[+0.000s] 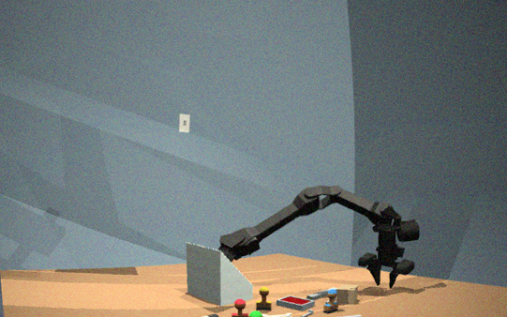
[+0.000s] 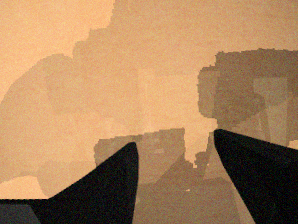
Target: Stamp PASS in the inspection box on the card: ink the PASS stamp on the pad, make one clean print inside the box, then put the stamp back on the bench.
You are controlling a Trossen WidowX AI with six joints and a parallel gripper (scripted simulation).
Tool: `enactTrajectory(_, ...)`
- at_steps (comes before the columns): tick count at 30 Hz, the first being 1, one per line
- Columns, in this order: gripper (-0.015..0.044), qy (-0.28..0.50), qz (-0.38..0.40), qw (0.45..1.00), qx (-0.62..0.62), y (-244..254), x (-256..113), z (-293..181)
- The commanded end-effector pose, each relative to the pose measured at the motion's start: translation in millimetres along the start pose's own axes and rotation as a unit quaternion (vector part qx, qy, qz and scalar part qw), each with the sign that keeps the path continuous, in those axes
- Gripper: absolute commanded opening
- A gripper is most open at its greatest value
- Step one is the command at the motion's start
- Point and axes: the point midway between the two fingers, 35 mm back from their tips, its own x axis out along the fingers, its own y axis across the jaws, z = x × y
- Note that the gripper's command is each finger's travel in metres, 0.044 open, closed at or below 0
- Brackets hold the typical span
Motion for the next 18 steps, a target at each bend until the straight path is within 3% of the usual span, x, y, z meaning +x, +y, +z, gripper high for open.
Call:
enactTrajectory(1, 0.0227, 0.03, -0.029, 0.995, 0.086, -38.0, -16.1, -60.0)
enactTrajectory(18, 0.0227, 0.09, -0.104, 0.903, 0.408, -91.1, -107.8, -285.7)
